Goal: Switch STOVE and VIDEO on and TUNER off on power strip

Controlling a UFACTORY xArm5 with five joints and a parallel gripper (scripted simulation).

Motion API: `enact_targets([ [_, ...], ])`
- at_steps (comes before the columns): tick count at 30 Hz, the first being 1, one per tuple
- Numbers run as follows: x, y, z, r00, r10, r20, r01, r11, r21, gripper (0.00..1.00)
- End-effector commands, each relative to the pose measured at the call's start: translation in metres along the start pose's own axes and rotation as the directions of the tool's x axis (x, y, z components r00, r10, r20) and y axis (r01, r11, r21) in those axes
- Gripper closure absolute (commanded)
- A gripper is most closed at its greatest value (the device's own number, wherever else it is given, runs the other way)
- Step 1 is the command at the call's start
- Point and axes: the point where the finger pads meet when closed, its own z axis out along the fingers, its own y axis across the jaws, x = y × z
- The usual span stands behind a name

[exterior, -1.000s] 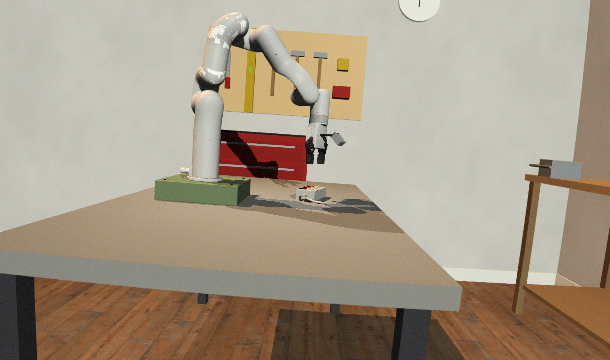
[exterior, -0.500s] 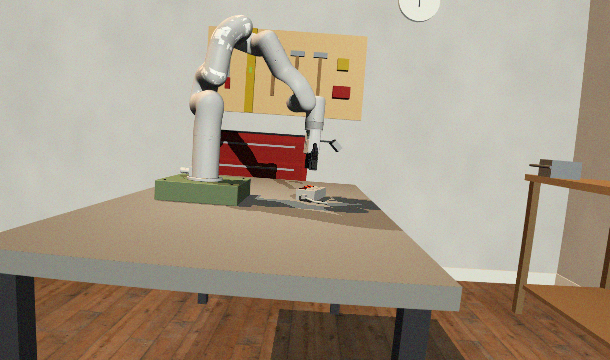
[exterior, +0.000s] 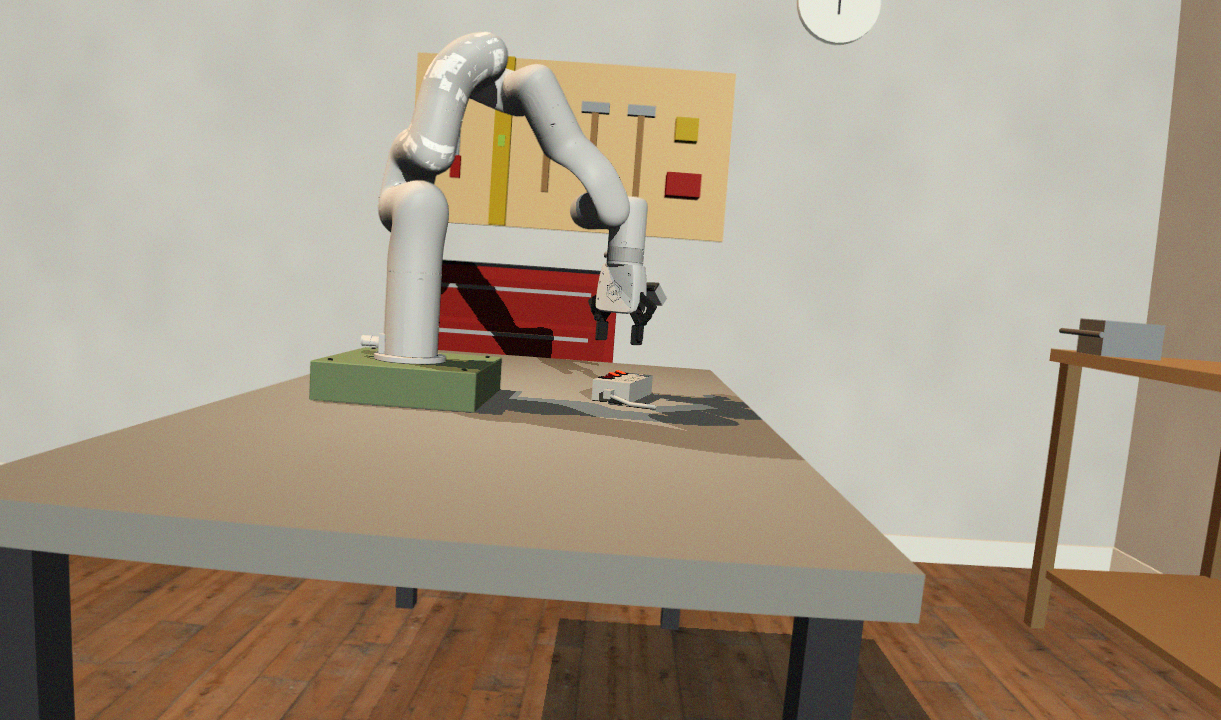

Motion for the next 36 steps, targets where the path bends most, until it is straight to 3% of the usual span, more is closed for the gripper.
enact_targets([
  [1,0.0013,0.0002,-0.0010,0.961,-0.275,-0.006,0.275,0.961,-0.005,1.00],
  [4,0.0013,0.0002,-0.0010,0.934,-0.357,-0.007,0.357,0.934,-0.006,1.00],
  [36,0.0013,0.0002,-0.0010,0.934,-0.357,-0.007,0.357,0.934,-0.006,1.00],
])
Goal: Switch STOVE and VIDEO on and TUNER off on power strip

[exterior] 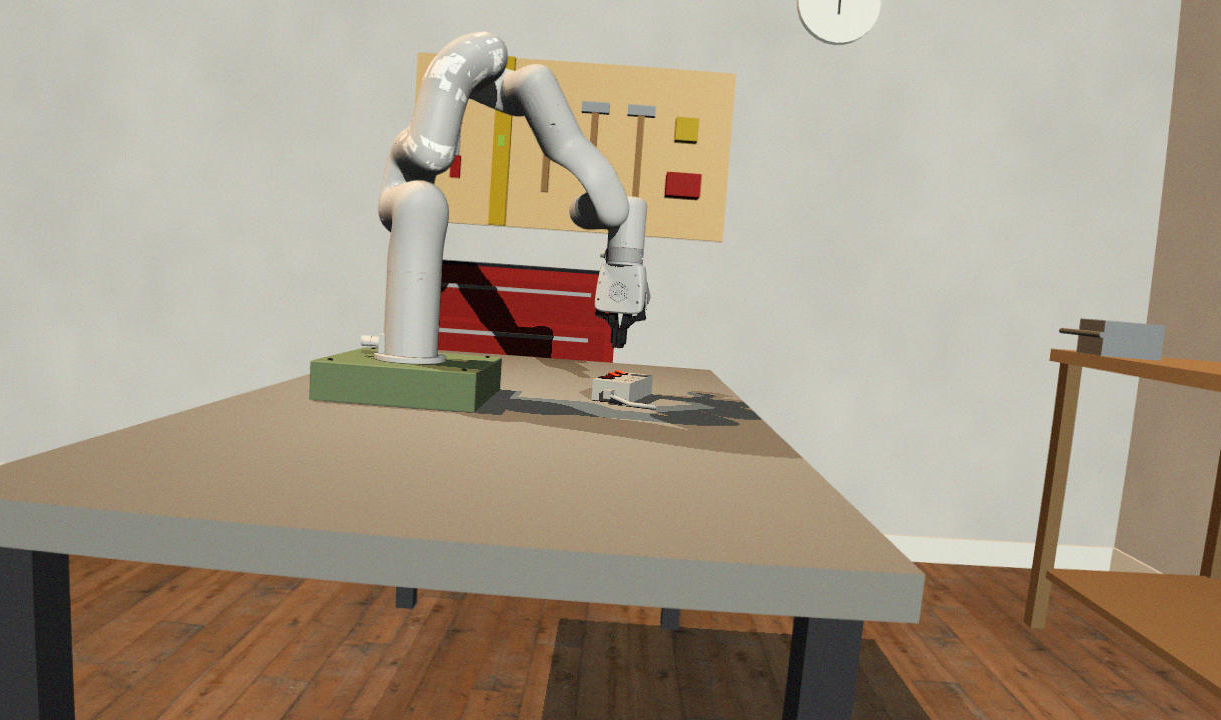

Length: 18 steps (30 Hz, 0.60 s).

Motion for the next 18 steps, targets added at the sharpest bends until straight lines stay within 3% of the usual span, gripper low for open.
enact_targets([
  [1,0.0010,0.0009,-0.0012,1.000,0.000,-0.003,0.000,1.000,-0.002,1.00],
  [18,0.0009,0.0008,0.0058,1.000,0.000,-0.003,0.000,1.000,-0.002,1.00],
])
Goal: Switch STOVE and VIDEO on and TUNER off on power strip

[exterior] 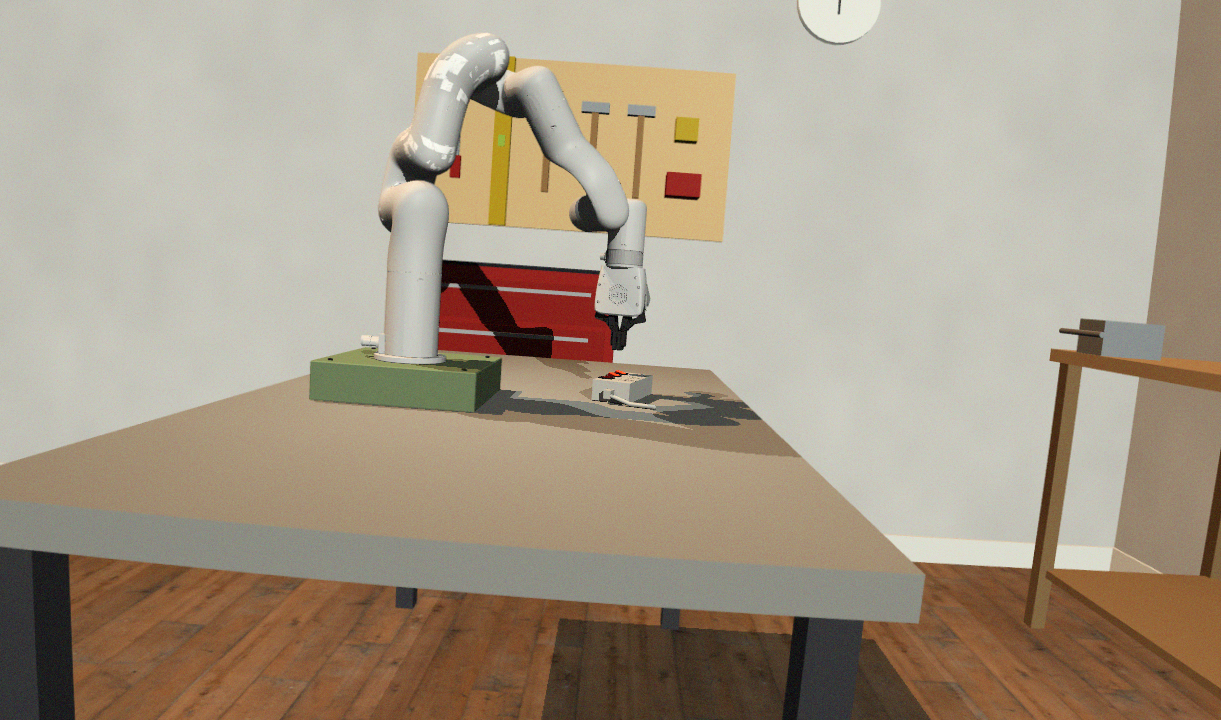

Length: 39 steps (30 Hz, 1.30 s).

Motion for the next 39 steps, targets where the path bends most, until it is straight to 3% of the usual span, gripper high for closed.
enact_targets([
  [1,0.001,0.001,0.002,1.000,0.000,-0.003,0.000,1.000,-0.002,1.00],
  [39,0.001,0.001,0.037,1.000,0.000,-0.003,0.000,1.000,-0.002,1.00],
])
